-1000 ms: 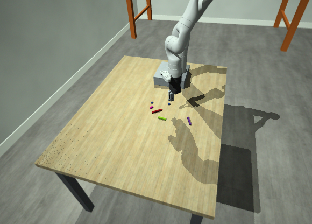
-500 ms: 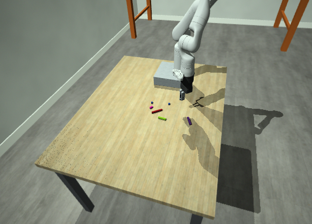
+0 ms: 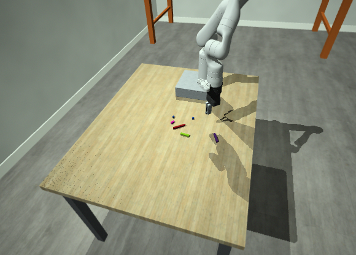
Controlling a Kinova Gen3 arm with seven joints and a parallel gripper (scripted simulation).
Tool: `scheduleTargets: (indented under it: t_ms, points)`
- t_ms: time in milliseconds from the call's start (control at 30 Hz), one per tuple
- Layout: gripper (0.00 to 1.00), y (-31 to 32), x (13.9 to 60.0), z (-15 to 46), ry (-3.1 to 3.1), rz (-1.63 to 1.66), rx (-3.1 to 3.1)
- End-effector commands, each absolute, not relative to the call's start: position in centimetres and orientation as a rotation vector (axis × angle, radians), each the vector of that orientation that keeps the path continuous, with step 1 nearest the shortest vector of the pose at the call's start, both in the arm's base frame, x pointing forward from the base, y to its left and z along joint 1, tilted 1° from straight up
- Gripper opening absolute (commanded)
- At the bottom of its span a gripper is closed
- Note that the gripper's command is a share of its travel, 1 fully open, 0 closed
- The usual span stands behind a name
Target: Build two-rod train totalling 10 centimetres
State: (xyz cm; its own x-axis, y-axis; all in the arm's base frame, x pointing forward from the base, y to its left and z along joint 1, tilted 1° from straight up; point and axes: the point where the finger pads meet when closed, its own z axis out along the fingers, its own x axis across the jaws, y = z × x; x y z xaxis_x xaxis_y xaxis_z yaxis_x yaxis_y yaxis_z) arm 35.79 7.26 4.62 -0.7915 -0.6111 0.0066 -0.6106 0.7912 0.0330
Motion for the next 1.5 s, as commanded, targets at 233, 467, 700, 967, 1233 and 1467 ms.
scheduleTargets:
  t_ms: [233,467,700,967,1233,1467]
  points:
    - [0.24,7.2,36.0,3.1,-2.972,-0.039,0.994]
    - [0.24,7.3,36.0,1.1,-2.972,-0.039,0.994]
    - [0.24,7.3,36.0,-1.9,-2.972,-0.038,0.994]
    - [0.24,7.4,36.0,-3.8,-2.972,-0.038,0.994]
    - [0.24,7.4,36.0,-3.9,-2.972,-0.038,0.994]
    - [0.24,7.4,36.0,-3.9,-2.972,-0.038,0.994]
